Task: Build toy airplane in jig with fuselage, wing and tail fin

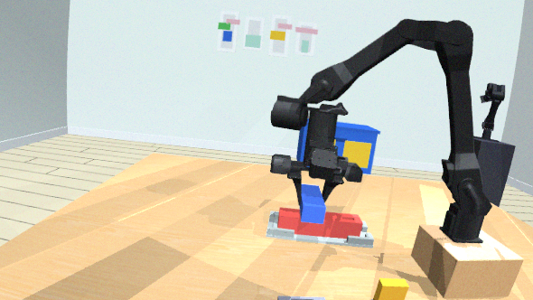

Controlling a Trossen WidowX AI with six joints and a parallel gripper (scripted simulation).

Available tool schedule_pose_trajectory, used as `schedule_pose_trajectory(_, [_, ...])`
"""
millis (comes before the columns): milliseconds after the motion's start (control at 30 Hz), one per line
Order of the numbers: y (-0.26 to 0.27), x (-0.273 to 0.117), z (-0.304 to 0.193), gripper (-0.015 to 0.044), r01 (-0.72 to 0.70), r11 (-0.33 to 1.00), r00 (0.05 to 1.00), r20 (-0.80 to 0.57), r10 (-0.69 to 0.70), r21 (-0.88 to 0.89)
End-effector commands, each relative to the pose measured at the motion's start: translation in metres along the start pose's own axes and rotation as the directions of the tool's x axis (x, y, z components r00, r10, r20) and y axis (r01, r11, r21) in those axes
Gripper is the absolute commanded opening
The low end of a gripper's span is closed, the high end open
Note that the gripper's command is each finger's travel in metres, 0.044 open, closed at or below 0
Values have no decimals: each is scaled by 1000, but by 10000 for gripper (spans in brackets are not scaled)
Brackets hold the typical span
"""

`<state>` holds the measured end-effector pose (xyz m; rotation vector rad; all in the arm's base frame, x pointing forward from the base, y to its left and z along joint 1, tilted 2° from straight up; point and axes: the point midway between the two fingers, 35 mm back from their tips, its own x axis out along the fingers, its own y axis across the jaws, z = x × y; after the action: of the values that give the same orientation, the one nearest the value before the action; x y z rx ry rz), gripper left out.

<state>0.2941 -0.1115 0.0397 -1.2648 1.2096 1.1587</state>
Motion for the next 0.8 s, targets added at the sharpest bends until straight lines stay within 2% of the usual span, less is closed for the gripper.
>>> schedule_pose_trajectory(0, [0, 2, 0, 196, -4, 1000, 1000, 3, 4, -4])
schedule_pose_trajectory(200, [0, 1, 0, 163, -2, 1000, 1000, 1, 2, 0])
schedule_pose_trajectory(367, [0, 1, 0, 32, -2, 1000, 1000, 1, 2, 0])
schedule_pose_trajectory(767, [0, 1, 0, 347, -2, 1000, 1000, 1, 2, 0])
